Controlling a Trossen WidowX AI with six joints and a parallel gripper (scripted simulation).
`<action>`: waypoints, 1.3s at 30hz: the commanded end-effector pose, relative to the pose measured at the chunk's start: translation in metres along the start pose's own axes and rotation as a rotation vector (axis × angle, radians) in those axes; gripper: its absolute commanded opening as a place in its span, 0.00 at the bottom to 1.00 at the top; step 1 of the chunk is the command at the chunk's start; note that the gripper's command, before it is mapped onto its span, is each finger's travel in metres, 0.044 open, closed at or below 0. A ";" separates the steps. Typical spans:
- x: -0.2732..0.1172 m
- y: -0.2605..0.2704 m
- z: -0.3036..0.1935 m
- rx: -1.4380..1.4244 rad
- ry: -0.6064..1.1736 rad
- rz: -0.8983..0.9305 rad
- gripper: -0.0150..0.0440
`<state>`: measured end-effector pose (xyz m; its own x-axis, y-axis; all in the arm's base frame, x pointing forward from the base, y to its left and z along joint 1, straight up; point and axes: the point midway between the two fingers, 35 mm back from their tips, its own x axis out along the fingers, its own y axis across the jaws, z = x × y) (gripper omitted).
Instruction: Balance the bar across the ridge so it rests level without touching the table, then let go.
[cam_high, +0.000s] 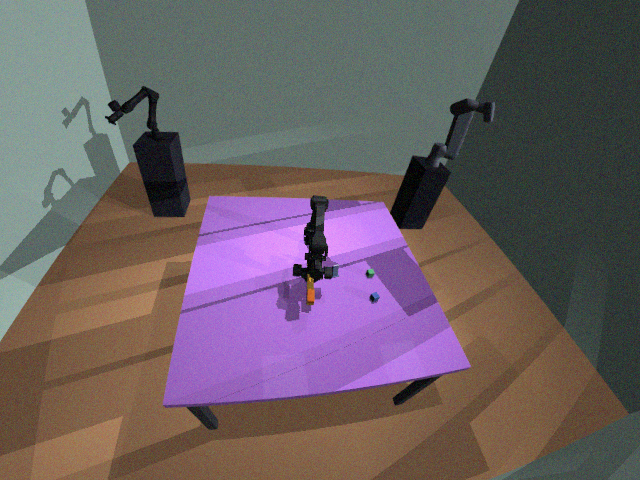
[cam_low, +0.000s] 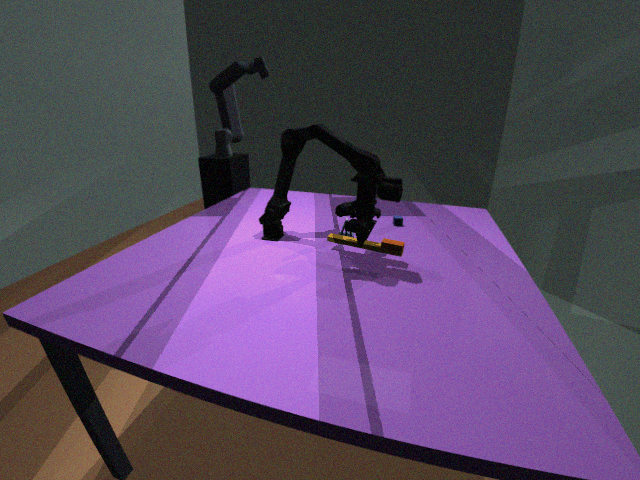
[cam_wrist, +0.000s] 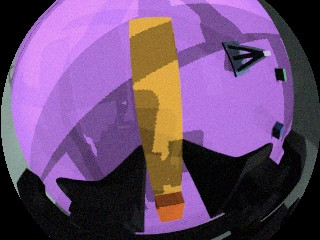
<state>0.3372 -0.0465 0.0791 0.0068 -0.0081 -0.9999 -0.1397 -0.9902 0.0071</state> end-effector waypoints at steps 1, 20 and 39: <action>-0.016 0.000 -0.003 -0.001 0.017 -0.003 0.25; -0.065 0.000 0.000 -0.003 0.018 -0.006 0.25; -0.086 -0.020 0.014 0.296 0.016 -0.011 0.25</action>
<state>0.3294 -0.0342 0.1605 0.0168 -0.0060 -0.9998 -0.3242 -0.9460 0.0002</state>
